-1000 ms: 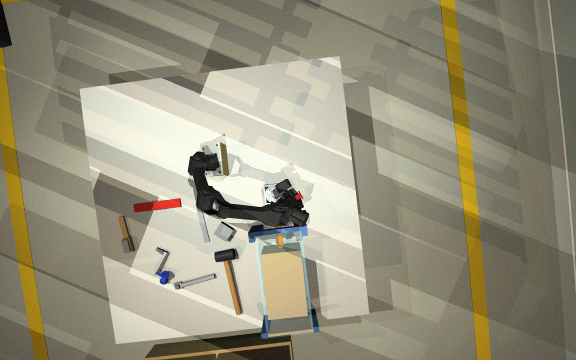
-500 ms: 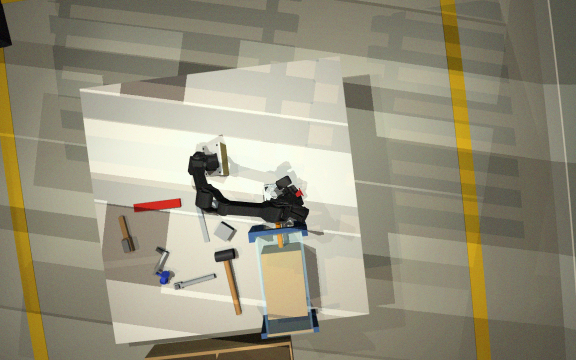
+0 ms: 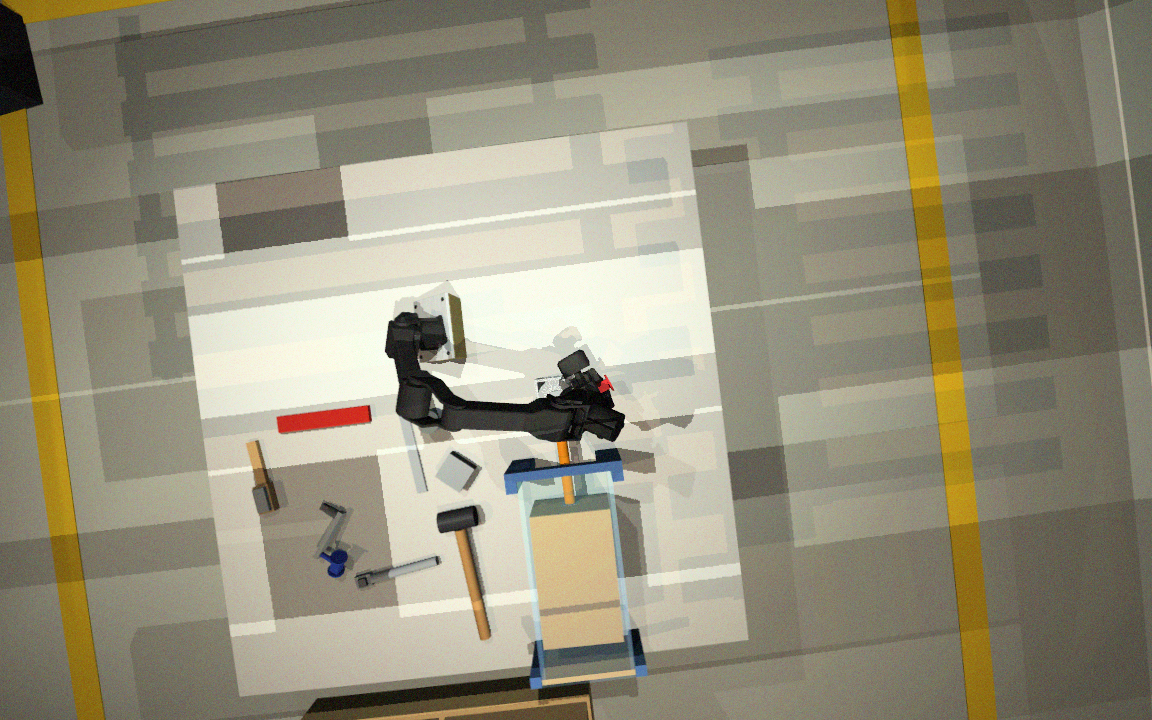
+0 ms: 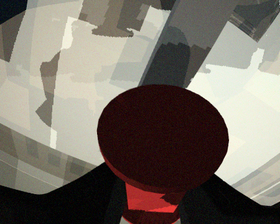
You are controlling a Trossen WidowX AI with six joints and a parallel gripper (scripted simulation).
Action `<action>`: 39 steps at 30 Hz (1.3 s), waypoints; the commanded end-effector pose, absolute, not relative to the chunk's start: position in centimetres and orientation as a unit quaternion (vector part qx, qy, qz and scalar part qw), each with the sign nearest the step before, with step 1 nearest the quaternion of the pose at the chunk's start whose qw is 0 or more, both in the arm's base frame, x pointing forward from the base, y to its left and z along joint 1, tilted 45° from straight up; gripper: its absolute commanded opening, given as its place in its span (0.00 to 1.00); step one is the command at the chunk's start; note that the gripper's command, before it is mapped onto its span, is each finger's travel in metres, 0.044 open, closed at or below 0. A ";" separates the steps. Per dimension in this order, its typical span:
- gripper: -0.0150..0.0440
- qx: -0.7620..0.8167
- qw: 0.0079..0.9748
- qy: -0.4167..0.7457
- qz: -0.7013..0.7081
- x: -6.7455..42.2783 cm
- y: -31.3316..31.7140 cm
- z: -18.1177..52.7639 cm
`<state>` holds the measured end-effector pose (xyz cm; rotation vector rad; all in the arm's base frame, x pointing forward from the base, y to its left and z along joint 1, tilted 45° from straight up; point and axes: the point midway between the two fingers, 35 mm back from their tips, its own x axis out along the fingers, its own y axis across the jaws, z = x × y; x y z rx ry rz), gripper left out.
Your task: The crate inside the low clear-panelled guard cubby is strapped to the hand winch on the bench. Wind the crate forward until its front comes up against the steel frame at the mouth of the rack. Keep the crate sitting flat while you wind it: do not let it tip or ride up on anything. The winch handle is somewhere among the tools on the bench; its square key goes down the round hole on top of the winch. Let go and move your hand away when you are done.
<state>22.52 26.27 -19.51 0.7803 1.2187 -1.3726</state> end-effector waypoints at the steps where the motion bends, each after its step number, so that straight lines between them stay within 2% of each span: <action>1: 0.25 0.316 0.536 0.520 -0.586 20.6 26.3 -19.4; 39: 0.25 0.315 0.535 0.521 -0.586 16.4 25.4 -17.9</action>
